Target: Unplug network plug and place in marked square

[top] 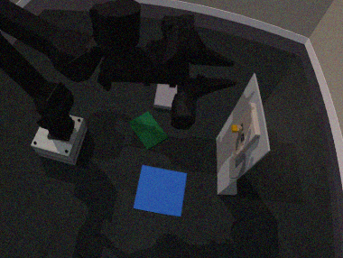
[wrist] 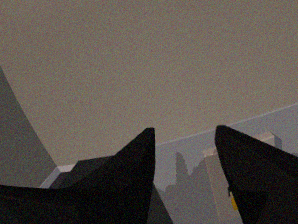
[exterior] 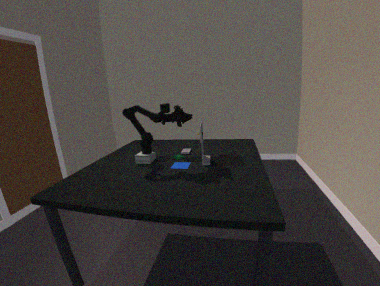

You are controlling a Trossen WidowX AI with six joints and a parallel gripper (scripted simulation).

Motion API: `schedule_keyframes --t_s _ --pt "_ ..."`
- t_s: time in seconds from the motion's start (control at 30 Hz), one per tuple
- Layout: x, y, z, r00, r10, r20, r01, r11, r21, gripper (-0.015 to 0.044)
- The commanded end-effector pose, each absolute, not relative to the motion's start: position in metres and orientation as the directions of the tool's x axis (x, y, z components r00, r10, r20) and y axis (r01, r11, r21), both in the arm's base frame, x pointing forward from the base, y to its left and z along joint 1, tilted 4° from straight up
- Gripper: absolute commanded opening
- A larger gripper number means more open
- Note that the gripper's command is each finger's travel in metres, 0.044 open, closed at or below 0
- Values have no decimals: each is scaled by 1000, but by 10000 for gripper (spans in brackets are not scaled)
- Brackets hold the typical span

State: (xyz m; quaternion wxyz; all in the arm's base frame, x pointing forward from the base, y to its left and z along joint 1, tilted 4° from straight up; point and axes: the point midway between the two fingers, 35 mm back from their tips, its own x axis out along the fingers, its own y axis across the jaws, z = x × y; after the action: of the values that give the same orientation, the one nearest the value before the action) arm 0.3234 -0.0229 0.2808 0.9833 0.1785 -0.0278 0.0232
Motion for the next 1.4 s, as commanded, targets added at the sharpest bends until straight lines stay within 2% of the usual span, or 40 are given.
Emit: schedule_keyframes --t_s 0.0,0.37,0.7,1.07,1.37 --pt "324 -29 265 997 55 58 -75 887 455 156" --pt "315 -46 221 992 115 57 -119 659 742 156" --pt "293 -54 185 984 170 52 -113 375 920 156" --pt "259 -53 153 973 228 43 -50 26 998 156" --pt "268 -54 154 971 233 46 -45 -7 999 156"
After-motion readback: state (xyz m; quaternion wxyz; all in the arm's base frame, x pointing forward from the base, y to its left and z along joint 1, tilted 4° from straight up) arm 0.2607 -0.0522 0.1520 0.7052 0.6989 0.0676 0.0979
